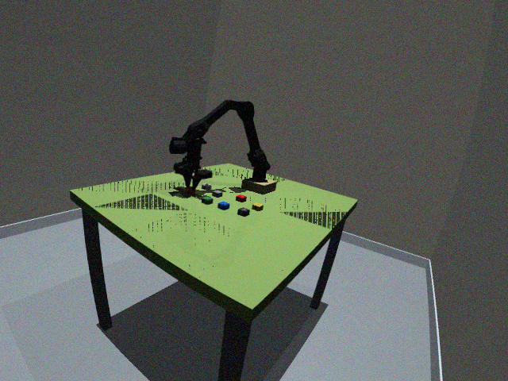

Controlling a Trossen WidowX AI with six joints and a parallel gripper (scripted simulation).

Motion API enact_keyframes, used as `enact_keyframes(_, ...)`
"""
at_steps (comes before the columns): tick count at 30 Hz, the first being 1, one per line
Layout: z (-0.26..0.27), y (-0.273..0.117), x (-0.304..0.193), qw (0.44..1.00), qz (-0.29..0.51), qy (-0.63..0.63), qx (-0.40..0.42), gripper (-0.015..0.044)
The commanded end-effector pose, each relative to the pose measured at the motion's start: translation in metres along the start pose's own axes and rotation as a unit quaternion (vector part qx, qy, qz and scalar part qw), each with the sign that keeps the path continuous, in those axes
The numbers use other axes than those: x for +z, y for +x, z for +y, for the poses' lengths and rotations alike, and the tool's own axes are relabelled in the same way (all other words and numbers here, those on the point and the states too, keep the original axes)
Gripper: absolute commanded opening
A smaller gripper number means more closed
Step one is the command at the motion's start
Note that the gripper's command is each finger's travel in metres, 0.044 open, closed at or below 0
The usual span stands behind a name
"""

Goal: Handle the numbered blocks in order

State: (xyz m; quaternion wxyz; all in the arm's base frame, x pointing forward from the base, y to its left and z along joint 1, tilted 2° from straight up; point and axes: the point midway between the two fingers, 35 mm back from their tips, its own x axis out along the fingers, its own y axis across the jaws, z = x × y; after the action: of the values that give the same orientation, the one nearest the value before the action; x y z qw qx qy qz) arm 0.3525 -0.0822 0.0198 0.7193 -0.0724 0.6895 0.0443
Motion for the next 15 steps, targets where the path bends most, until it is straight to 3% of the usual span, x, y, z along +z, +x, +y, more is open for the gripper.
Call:
enact_keyframes(1,-0.0007,-0.0078,0.0004,1.0,0.0,-0.003,0.0,0.012)
enact_keyframes(15,-0.0006,-0.0098,-0.0002,1.0,0.001,-0.005,0.001,0.012)
